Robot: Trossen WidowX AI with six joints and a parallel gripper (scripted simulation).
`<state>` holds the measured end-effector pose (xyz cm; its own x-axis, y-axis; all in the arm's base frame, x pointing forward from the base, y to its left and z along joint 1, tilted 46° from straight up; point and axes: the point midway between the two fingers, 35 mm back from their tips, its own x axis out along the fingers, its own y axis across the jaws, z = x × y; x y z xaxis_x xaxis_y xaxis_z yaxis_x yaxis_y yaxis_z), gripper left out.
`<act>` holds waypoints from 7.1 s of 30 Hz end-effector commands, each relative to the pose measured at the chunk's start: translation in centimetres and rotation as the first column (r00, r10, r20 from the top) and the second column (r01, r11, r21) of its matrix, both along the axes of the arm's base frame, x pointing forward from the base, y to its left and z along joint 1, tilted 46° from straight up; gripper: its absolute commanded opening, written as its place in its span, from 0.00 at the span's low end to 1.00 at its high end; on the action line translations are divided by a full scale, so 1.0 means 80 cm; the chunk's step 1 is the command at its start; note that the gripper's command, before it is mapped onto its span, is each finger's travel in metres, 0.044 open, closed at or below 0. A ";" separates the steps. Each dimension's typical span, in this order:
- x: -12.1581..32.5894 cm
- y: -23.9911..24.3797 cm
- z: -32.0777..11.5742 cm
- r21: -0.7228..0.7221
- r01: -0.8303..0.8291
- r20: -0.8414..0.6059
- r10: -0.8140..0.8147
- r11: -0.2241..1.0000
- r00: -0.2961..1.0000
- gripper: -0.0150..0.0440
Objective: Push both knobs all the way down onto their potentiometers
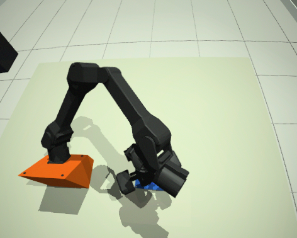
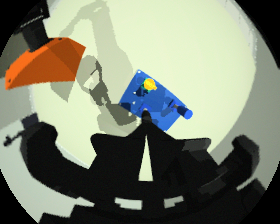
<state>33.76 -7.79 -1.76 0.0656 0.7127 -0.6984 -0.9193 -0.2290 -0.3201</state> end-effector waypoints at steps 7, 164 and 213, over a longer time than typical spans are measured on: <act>0.001 0.003 -0.002 0.003 0.006 -0.002 -0.006 1.000 1.000 0.25; 0.004 0.037 -0.035 0.004 0.006 -0.001 -0.006 1.000 1.000 0.25; 0.004 0.032 -0.031 0.004 0.006 -0.001 -0.006 1.000 1.000 0.25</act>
